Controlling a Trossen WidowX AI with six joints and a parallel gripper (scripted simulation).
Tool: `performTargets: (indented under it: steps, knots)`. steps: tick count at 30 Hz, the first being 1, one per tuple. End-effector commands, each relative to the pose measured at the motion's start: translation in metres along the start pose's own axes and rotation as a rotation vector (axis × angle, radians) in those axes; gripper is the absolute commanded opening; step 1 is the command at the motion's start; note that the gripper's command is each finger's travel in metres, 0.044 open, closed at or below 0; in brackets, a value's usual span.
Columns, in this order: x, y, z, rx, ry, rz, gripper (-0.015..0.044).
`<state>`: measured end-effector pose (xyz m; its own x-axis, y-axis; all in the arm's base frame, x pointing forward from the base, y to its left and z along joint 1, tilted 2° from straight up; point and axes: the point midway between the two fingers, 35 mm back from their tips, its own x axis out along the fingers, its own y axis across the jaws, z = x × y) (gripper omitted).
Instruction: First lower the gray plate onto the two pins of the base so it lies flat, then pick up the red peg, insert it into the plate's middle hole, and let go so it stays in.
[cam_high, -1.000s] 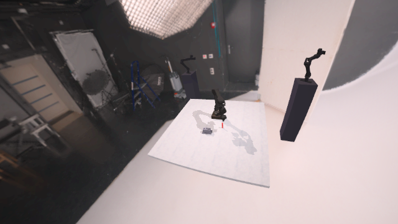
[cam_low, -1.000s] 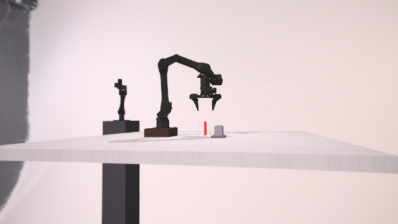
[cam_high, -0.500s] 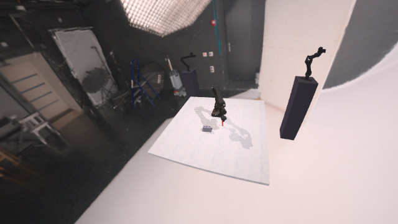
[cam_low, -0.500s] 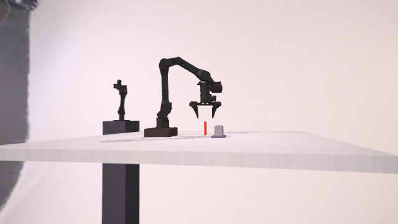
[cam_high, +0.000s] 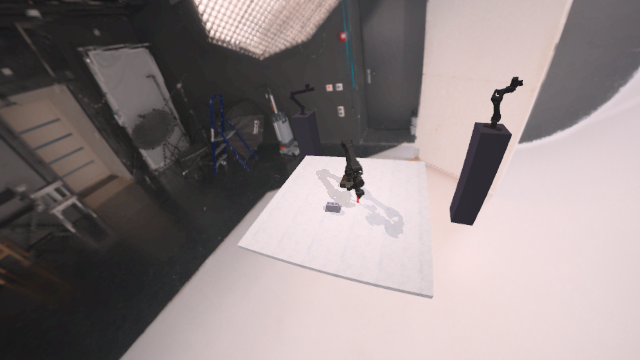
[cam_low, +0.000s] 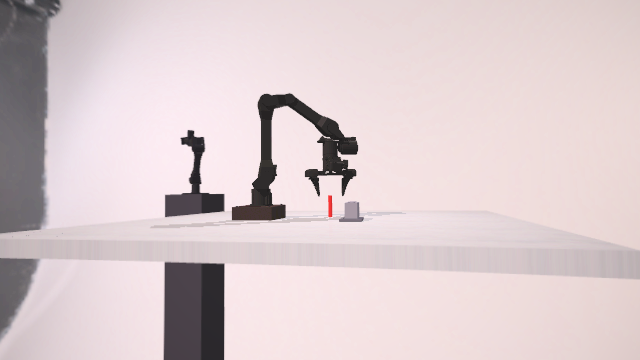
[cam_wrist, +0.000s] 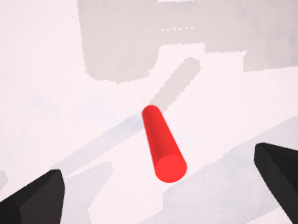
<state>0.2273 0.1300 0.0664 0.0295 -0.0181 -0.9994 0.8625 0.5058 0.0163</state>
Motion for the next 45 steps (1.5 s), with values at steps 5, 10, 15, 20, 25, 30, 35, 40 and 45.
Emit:
performTargets:
  steps: [5,10,15,20,25,30,35,40,45]
  knots:
    - [0.015,-0.001,0.000,-0.003,0.003,-0.006,0.0440]
    - [0.023,-0.002,0.000,-0.003,0.004,-0.006,0.0440]
    - [0.031,-0.003,0.000,-0.003,0.004,-0.006,0.0440]
    - [0.036,-0.003,0.000,-0.004,0.003,-0.006,0.0440]
    - [0.036,-0.003,0.000,-0.004,0.003,-0.006,0.0309]
    - [0.036,-0.003,0.000,-0.004,0.003,-0.006,0.0177]
    - [0.036,-0.003,0.000,-0.004,0.003,-0.006,0.0046]
    - [0.036,-0.003,0.000,-0.004,0.003,-0.006,0.0013]
    - [0.036,-0.003,0.000,-0.004,0.003,-0.006,0.0000]
